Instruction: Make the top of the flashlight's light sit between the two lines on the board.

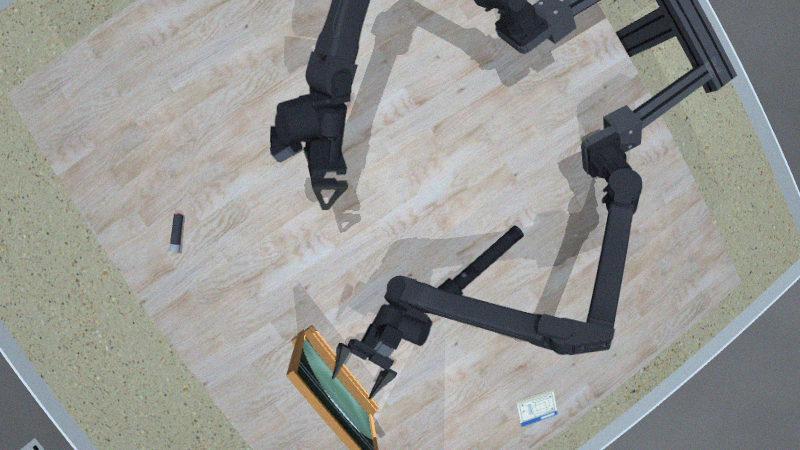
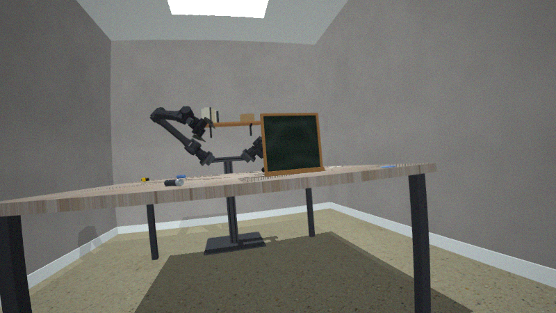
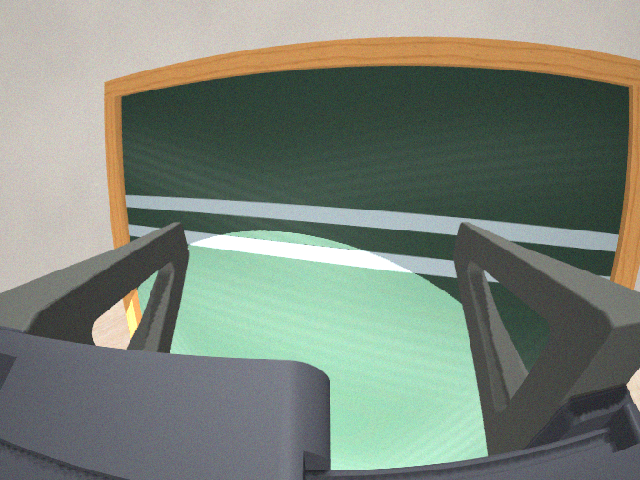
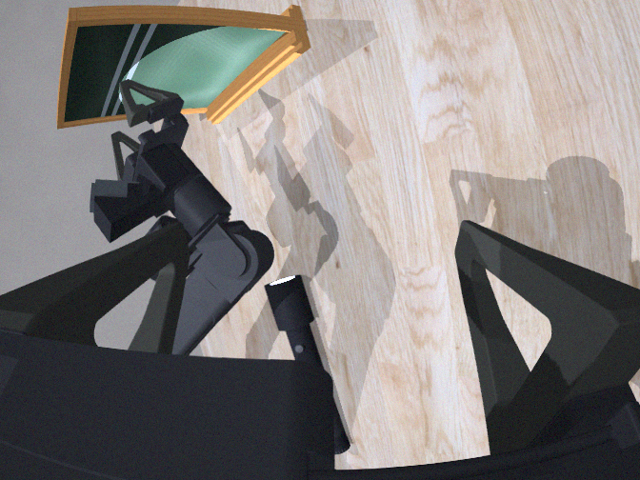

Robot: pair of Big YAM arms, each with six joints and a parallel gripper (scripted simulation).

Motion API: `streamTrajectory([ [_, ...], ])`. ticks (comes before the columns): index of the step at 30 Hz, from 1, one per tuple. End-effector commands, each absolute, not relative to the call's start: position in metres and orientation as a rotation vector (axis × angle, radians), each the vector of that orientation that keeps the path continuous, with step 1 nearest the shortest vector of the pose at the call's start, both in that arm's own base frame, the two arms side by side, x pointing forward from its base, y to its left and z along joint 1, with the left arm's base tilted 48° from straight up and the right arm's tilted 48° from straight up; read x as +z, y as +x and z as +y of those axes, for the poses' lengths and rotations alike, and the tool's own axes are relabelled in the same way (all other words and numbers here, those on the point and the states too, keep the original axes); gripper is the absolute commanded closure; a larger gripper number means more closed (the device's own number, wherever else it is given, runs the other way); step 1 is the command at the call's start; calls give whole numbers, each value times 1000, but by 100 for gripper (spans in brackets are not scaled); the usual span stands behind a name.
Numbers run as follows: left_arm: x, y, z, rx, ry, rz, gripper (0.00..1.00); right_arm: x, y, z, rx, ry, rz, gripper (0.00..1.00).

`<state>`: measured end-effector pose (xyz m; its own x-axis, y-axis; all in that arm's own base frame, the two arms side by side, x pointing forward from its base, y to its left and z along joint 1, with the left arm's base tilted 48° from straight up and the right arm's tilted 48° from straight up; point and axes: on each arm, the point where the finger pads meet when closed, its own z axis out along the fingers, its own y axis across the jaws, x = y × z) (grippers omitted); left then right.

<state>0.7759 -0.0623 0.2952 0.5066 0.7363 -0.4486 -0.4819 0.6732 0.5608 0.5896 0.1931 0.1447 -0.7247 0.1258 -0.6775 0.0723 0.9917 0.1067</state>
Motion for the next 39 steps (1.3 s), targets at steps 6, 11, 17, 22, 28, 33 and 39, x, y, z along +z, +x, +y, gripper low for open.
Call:
streamTrajectory([
  [6,287,778,-52,763,386,734,0,259,605,121,130,85,2131,0],
  [11,287,778,-52,763,386,734,0,298,605,103,131,71,2046,0],
  [17,287,778,-52,763,386,734,0,360,589,67,111,47,1900,0],
  [22,287,778,-52,763,386,734,0,419,568,35,69,22,1760,0],
  [28,287,778,-52,763,386,734,0,443,556,20,48,3,1695,0],
  [33,287,778,-52,763,386,734,0,473,537,4,17,-2,1620,0],
  [39,287,778,-52,763,386,734,0,506,519,-8,-14,-8,1540,0],
])
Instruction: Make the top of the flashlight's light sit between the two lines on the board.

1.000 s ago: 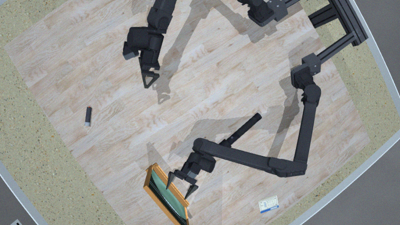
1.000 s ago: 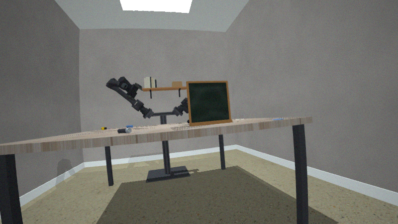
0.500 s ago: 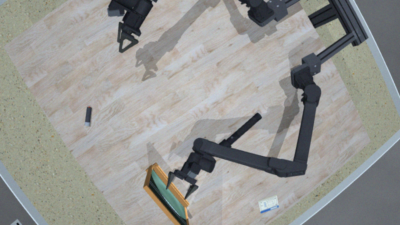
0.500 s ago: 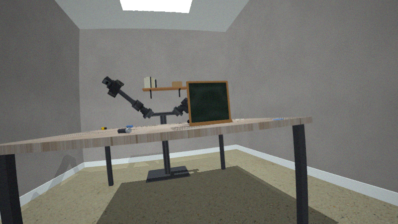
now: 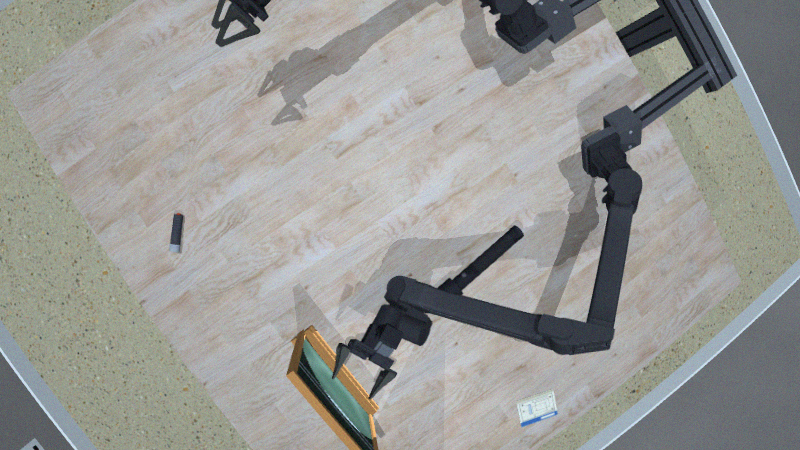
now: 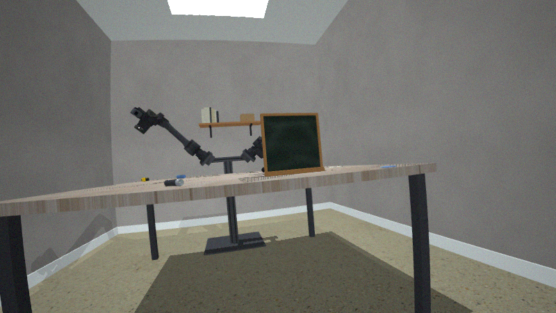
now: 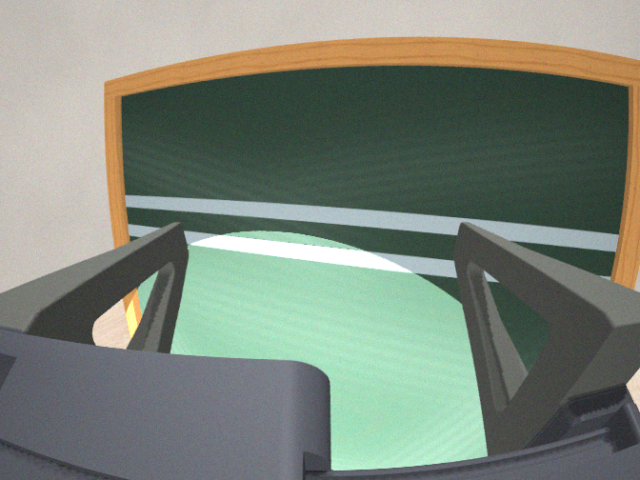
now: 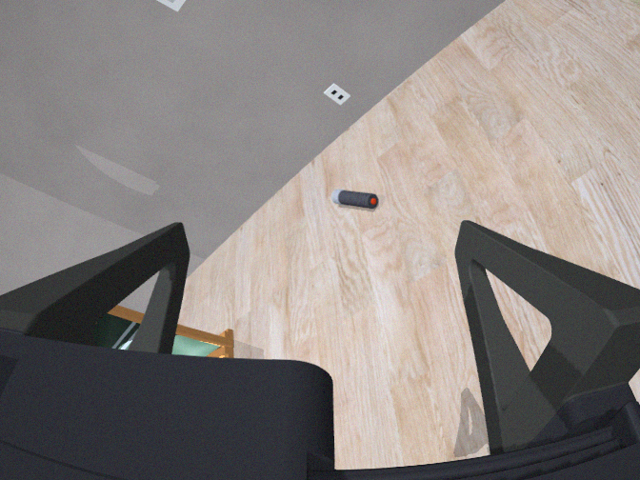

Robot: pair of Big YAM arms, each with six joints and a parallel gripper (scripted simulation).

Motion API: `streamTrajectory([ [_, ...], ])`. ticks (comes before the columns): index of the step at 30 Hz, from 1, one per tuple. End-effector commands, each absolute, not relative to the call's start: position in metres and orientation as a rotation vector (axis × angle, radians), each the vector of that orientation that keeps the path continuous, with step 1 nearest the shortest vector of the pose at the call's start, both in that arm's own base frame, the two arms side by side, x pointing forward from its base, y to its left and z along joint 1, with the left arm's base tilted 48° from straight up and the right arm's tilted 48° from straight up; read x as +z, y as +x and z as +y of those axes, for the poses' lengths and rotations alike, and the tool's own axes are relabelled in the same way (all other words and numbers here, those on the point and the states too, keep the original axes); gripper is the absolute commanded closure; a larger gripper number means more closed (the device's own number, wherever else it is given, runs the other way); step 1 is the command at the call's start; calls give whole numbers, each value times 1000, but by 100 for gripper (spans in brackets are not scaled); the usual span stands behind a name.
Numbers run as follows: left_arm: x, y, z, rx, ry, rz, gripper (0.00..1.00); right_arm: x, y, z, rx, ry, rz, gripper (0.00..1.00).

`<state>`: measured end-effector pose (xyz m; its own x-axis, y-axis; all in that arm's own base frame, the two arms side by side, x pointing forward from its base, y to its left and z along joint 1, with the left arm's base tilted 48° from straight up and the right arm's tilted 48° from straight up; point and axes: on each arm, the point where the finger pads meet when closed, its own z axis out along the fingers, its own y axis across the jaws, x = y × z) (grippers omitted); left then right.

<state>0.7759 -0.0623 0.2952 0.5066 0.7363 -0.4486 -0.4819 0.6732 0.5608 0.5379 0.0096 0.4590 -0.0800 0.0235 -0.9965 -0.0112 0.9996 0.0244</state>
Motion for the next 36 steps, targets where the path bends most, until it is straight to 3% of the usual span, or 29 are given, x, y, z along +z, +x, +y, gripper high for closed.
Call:
streamTrajectory([
  [1,287,778,-52,763,386,734,0,505,517,-9,-16,-9,1540,0],
  [36,287,778,-52,763,386,734,0,516,523,4,0,-12,1527,0],
])
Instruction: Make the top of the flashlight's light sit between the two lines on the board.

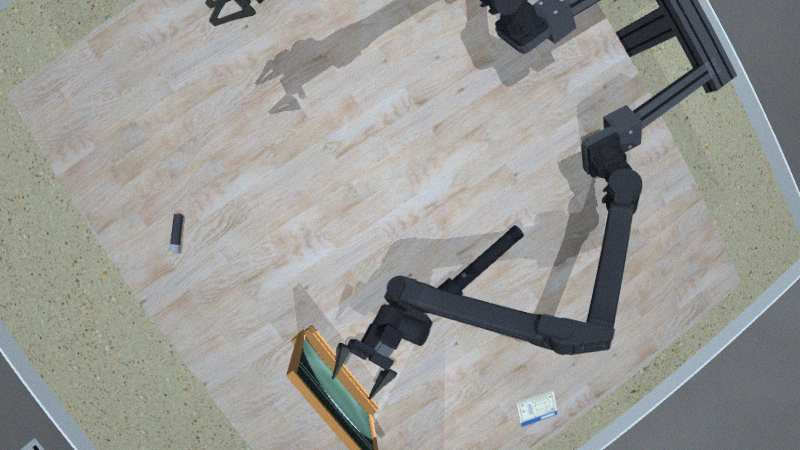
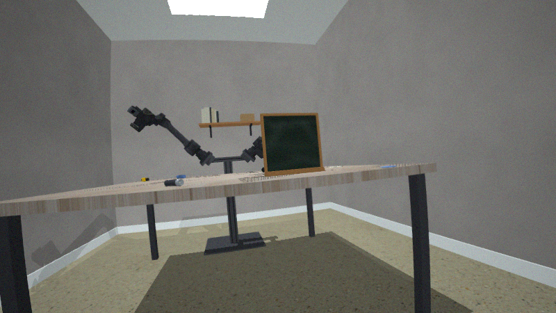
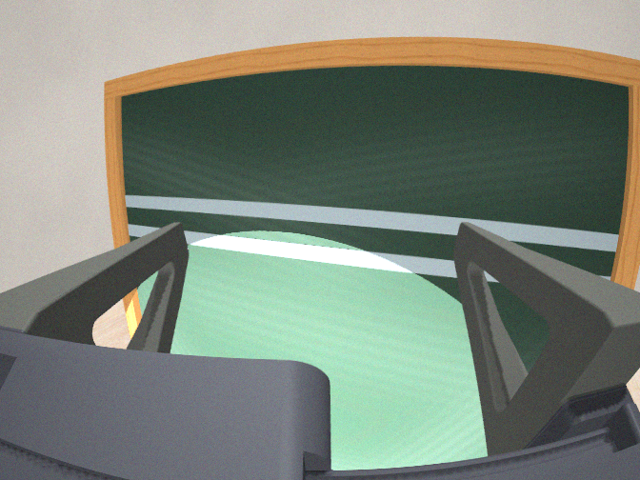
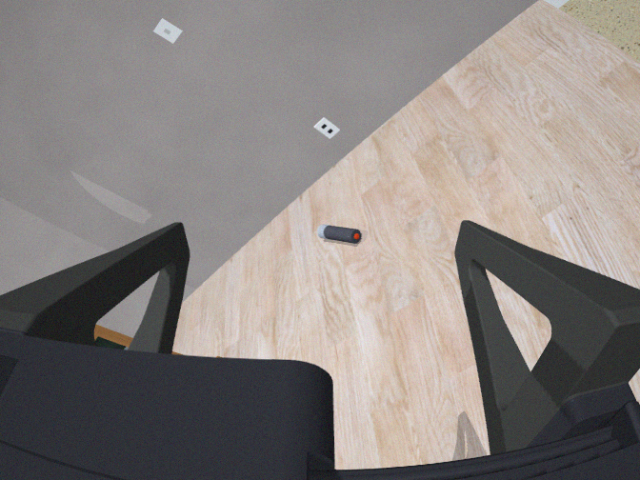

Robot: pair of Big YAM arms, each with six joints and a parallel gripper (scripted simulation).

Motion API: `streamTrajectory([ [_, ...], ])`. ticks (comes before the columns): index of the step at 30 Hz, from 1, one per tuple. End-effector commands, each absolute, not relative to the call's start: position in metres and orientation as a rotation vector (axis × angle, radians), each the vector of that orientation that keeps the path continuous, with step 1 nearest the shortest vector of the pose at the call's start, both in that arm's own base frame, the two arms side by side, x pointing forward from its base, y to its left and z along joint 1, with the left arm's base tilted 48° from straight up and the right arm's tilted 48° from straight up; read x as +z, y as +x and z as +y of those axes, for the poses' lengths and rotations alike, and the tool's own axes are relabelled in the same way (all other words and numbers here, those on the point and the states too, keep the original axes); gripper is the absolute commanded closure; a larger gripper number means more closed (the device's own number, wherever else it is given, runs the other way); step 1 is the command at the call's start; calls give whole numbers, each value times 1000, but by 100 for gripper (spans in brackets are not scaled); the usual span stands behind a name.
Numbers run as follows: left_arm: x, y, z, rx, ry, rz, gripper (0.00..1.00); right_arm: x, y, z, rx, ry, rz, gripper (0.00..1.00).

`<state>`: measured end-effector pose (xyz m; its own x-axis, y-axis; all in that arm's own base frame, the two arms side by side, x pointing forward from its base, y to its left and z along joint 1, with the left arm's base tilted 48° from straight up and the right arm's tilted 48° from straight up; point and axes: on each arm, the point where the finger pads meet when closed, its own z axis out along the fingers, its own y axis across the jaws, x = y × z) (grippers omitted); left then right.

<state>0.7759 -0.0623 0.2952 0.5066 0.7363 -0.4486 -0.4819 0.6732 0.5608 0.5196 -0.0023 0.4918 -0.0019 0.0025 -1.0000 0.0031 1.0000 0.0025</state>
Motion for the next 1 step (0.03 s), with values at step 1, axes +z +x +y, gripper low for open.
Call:
streamTrajectory([
  [1,287,778,-52,763,386,734,0,516,523,4,0,-12,1527,0],
])
